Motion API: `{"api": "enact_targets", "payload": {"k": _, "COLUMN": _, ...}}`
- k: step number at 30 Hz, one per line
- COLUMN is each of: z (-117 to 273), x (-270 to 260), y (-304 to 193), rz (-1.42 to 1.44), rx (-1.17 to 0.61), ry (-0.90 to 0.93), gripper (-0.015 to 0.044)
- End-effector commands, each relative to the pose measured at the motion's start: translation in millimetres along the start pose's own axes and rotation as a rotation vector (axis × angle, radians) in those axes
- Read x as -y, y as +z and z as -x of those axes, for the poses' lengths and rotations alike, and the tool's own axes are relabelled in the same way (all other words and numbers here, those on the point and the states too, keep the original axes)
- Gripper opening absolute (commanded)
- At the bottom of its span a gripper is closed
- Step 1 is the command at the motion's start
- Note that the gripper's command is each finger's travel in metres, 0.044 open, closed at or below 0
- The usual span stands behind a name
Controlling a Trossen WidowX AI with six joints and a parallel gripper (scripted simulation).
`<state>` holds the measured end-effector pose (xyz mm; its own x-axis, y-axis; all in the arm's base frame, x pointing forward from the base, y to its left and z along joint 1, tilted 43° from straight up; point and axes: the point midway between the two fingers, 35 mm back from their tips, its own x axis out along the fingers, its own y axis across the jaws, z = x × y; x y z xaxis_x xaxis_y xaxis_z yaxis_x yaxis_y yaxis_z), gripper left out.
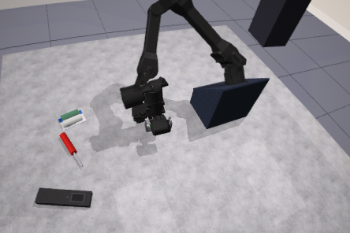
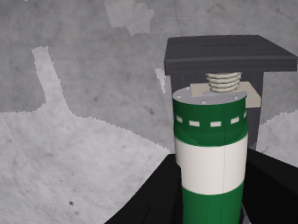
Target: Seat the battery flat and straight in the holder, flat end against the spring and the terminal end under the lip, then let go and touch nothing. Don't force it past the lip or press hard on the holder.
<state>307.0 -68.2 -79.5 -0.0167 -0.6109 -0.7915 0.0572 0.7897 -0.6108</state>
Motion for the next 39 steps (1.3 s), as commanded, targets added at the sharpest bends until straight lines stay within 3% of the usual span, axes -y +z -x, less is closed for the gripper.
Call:
{"api": "enact_targets", "payload": {"k": 1, "z": -0.7, "x": 0.8, "y": 3.2, "rz": -0.009, "rx": 0.027, "ry": -0.001, "gripper": 0.0081}}
{"api": "enact_targets", "payload": {"k": 39, "z": -3.1, "x": 3.9, "y": -3.4, "rz": -0.01, "rx": 0.185, "ry": 0.008, "gripper": 0.0081}}
